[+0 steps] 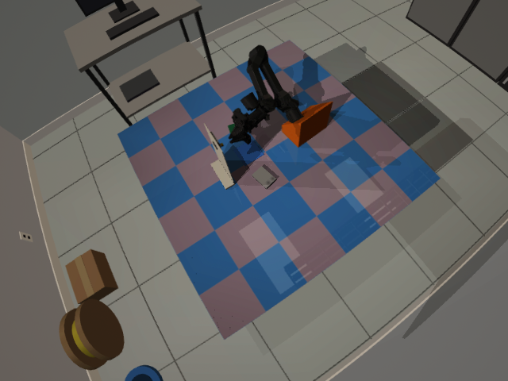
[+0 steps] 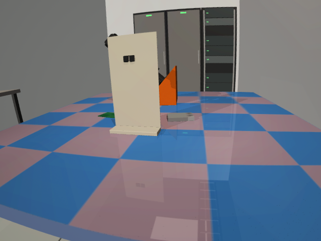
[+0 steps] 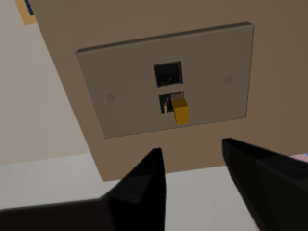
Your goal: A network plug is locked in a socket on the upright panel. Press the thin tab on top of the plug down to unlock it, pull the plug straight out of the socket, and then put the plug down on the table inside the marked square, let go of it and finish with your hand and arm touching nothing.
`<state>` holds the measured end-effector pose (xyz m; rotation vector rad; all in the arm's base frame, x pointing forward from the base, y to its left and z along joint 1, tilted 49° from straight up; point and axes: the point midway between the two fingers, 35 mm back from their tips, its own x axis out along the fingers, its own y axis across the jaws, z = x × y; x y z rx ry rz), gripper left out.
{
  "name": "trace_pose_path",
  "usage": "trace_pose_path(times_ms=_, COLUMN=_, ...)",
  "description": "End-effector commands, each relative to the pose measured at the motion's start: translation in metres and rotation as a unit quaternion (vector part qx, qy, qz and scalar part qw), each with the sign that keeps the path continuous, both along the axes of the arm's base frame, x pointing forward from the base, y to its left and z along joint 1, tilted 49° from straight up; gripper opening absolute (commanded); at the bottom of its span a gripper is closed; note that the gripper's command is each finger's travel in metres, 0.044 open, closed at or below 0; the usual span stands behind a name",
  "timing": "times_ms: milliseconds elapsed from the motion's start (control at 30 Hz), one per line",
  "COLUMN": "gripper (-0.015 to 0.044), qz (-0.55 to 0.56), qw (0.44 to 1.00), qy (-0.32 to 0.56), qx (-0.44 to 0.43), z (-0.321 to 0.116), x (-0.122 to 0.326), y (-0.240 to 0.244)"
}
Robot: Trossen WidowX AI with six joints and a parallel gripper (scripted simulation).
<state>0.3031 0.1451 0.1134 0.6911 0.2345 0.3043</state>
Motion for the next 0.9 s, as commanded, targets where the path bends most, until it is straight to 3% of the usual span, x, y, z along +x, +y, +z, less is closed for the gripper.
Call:
trace_pose_path(times_ms=0, gripper=0.0156, qz=0.002, qw=1.000, qy=-0.003, qx=0.002, z=0.003, x=0.007, y=0.003)
trace_pose_path(times_ms=867, gripper=0.0156, qz=0.003, qw=1.000, qy=-0.003, qx=0.005, z=0.007, x=0.045, y=0.010)
